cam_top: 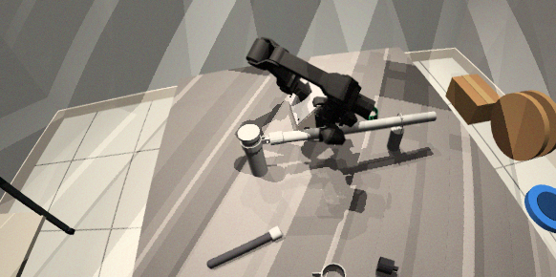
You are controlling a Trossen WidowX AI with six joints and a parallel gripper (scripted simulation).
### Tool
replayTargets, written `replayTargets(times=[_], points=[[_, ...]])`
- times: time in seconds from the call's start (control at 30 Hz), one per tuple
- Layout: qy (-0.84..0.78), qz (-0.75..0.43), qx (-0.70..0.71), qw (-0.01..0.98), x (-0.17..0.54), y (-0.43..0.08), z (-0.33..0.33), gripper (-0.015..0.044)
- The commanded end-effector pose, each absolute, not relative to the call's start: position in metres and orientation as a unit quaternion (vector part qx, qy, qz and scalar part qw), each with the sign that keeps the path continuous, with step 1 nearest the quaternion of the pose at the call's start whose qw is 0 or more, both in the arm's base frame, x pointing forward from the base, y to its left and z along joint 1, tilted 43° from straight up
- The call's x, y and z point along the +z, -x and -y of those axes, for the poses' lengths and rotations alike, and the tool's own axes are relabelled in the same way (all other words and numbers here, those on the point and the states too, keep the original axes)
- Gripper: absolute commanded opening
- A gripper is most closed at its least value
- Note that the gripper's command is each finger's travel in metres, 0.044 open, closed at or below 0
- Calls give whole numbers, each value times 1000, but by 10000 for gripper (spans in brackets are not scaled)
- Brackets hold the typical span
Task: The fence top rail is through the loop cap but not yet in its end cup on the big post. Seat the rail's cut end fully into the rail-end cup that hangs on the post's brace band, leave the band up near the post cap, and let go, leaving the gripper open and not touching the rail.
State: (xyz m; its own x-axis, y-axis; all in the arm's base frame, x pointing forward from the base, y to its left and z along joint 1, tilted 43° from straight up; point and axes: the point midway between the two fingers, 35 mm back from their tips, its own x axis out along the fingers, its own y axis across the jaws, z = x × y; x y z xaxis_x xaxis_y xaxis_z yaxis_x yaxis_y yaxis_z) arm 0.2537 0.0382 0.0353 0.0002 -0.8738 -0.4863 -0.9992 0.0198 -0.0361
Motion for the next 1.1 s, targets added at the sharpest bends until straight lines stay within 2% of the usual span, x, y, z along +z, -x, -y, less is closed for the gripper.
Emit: replayTargets(times=[0.0, 1.07], points=[[686, -685, 160, 187, 41, -255, -37, 0], [682, -687, 163, 188, 39, -255, -36, 0]])
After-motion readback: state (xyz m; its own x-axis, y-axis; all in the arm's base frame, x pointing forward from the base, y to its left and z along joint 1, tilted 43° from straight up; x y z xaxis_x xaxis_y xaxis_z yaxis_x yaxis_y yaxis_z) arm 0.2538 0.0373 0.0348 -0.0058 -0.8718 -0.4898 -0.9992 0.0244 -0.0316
